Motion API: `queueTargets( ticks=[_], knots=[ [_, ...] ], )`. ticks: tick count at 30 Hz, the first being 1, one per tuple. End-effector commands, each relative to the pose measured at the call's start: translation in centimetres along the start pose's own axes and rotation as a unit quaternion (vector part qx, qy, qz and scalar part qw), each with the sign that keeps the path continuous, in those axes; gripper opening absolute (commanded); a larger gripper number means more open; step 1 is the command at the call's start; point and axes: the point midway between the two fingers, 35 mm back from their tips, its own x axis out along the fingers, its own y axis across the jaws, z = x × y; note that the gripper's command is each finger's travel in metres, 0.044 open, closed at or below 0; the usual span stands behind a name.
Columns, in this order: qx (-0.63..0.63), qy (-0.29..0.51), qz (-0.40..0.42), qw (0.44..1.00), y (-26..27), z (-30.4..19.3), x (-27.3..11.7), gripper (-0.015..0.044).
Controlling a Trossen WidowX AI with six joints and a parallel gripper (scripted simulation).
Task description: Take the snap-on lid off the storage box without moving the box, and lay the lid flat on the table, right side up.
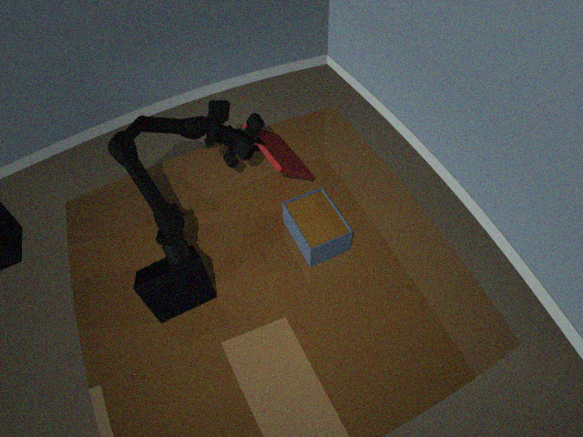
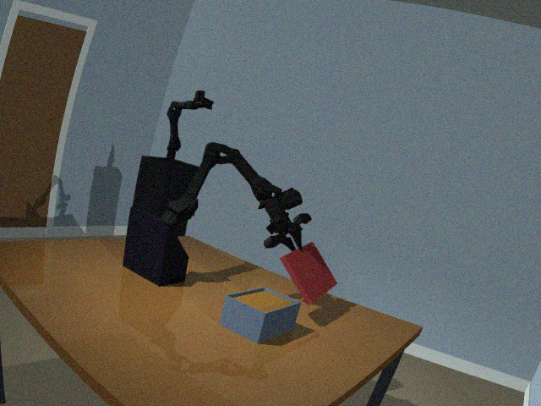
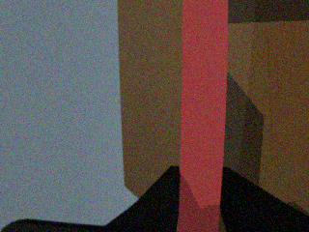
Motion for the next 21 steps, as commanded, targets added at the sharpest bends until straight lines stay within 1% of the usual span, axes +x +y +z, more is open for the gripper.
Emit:
queueTargets(
  ticks=[1, 21],
  knots=[
    [0.002, -0.002, 0.005, 1.000, 0.0, 0.1, 0.2, 0.0000],
    [0.003, -0.002, 0.005, 1.000, -1.2, 0.1, 1.3, 0.0000]
  ],
)
